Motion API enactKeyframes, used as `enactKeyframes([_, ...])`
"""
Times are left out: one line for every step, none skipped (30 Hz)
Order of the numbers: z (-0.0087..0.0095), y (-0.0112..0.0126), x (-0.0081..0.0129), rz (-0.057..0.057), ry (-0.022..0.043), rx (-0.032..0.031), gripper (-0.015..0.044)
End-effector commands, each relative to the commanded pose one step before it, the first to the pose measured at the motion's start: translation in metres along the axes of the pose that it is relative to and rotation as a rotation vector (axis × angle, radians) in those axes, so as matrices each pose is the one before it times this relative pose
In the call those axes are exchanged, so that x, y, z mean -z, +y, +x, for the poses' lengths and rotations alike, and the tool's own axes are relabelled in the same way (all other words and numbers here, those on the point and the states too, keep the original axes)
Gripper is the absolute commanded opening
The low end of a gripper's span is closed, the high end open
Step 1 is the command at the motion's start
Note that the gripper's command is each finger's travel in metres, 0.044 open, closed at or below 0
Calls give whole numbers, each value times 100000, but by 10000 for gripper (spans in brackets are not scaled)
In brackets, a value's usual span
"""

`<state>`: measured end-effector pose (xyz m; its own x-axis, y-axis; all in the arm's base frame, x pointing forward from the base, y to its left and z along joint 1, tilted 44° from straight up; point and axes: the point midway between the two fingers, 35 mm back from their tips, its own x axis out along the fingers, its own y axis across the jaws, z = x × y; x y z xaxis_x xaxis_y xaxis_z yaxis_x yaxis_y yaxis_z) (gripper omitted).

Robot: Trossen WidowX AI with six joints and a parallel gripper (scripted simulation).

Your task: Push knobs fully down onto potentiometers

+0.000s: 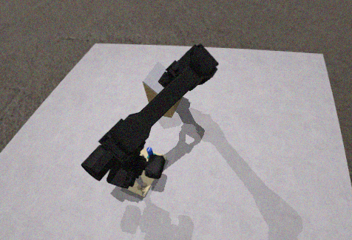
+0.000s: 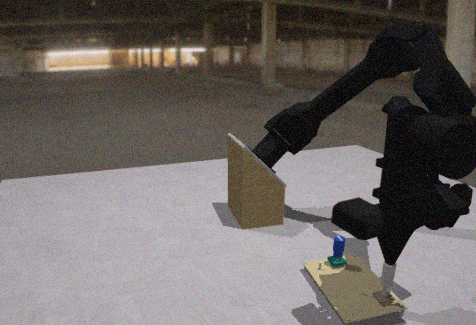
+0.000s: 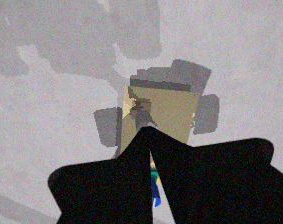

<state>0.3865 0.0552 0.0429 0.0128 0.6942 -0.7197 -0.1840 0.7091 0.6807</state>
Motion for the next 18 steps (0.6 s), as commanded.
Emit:
enactKeyframes([455,62,-69,-274,103,-452,0])
enactKeyframes([0,0,0,0,0,0,0])
enactKeyframes([0,0,0,0,0,0,0])
enactKeyframes([0,0,0,0,0,0,0])
enactKeyframes([26,0,0,0,0,-1,0])
enactKeyframes([43,0,0,0,0,-1,0])
enactKeyframes([65,0,-1,0,-1,-2,0])
enactKeyframes([92,0,-1,0,-1,-3,0])
enactKeyframes([88,0,0,0,-1,-3,0])
enactKeyframes([79,0,0,0,-1,-3,0])
enactKeyframes([53,0,0,0,-1,-2,0])
enactKeyframes([19,0,0,0,0,-1,0])
enactKeyframes([0,0,0,0,0,0,0])
enactKeyframes([0,0,0,0,0,0,0])
enactKeyframes([0,0,0,0,0,0,0])
enactKeyframes([0,0,0,0,0,0,0])
enactKeyframes([0,0,0,0,0,0,0])
enactKeyframes([0,0,0,0,0,0,0])
